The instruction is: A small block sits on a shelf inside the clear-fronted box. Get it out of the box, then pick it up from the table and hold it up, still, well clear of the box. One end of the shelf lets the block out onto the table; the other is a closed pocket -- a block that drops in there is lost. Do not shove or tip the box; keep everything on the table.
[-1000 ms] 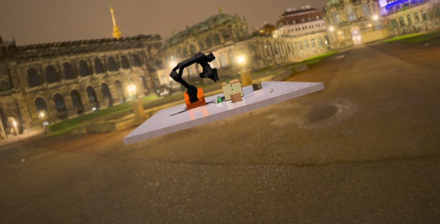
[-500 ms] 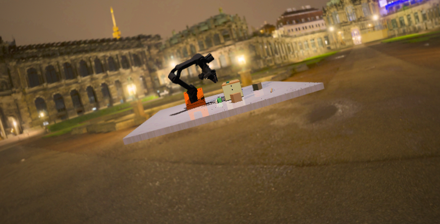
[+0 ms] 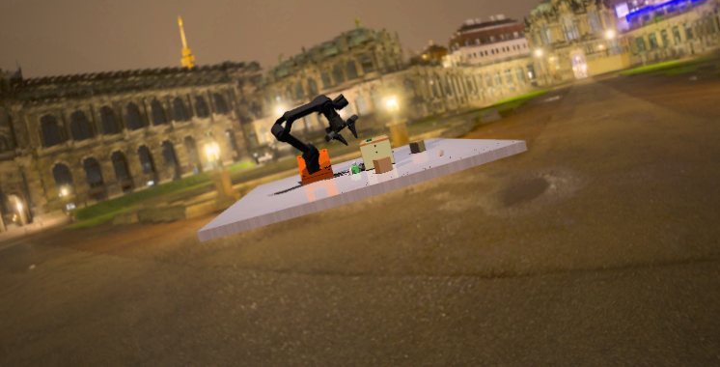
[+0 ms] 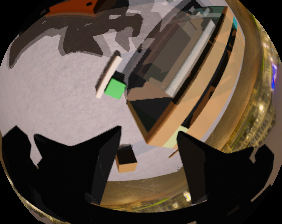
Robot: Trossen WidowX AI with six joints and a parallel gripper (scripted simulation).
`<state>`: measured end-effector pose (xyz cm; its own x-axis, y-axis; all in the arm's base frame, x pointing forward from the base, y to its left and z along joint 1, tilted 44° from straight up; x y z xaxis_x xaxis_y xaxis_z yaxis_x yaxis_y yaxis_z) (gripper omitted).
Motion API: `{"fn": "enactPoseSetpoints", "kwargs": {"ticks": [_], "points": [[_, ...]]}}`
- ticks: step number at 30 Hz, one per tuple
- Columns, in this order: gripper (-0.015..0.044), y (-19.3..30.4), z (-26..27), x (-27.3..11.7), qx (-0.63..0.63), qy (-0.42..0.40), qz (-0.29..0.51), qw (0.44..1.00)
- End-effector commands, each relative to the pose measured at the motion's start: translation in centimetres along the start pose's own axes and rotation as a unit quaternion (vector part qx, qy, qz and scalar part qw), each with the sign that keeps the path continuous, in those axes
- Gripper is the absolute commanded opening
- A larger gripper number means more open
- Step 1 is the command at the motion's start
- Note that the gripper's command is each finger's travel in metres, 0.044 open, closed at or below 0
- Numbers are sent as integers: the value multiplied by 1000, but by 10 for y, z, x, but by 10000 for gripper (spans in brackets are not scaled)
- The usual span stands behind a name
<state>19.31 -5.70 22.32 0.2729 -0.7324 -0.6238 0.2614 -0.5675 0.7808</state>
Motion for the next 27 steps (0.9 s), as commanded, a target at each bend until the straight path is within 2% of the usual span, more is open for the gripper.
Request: {"fn": "enactPoseSetpoints", "kwargs": {"ticks": [1, 7, 13, 27], "points": [[285, -7, 7, 16, 453, -6, -13, 891], [285, -10, 10, 22, 611, -14, -15, 792], [285, -12, 12, 29, 748, -21, -16, 663], [285, -18, 18, 43, 957, -36, -8, 289]]}}
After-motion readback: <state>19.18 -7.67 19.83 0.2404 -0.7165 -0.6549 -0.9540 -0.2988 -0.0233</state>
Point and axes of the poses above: the point midway between the two fingers, 35 mm back from their tips, its own x axis out along the fingers, its own z axis across the jaws, y = z × x, the point moved 3 cm from there along -x, back along the fingers, and after that the axes turned 6 degrees about -x, right-handed, at the moved point
